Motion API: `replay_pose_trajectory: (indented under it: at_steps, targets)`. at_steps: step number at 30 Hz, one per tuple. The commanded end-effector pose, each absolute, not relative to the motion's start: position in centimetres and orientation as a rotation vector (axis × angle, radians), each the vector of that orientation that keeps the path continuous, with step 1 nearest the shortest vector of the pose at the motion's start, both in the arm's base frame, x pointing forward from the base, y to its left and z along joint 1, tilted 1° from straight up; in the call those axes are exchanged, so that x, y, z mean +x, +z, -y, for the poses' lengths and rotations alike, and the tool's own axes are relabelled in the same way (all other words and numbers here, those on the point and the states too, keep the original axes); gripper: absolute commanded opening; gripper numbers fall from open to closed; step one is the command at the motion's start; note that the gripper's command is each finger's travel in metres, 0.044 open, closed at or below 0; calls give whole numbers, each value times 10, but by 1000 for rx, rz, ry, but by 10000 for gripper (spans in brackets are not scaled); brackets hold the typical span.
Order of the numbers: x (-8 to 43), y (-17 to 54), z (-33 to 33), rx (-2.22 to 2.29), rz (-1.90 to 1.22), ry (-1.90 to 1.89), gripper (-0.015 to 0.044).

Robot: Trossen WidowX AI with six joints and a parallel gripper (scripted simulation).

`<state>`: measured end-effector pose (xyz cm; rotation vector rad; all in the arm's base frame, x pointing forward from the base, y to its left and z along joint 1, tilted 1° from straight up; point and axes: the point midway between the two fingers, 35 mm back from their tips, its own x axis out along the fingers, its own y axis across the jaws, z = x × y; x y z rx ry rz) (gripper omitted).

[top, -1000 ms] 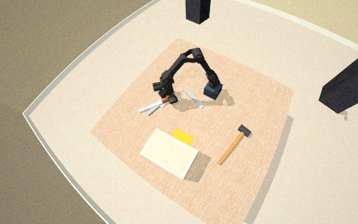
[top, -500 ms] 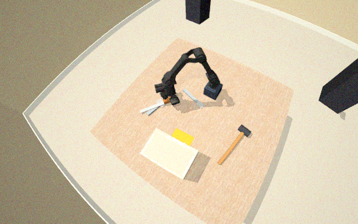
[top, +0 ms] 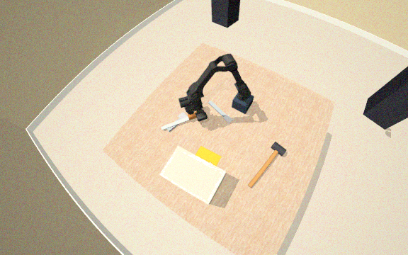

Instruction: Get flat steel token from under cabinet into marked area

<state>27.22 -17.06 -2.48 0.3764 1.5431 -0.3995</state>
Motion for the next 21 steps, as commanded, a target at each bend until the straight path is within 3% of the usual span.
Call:
replay_pose_trajectory:
  at_steps: [1, 21]
  targets:
    - [273, -23, 164, 377, -1532, -398, 0]
    - [271, -23, 136, 380, -1532, -398, 0]
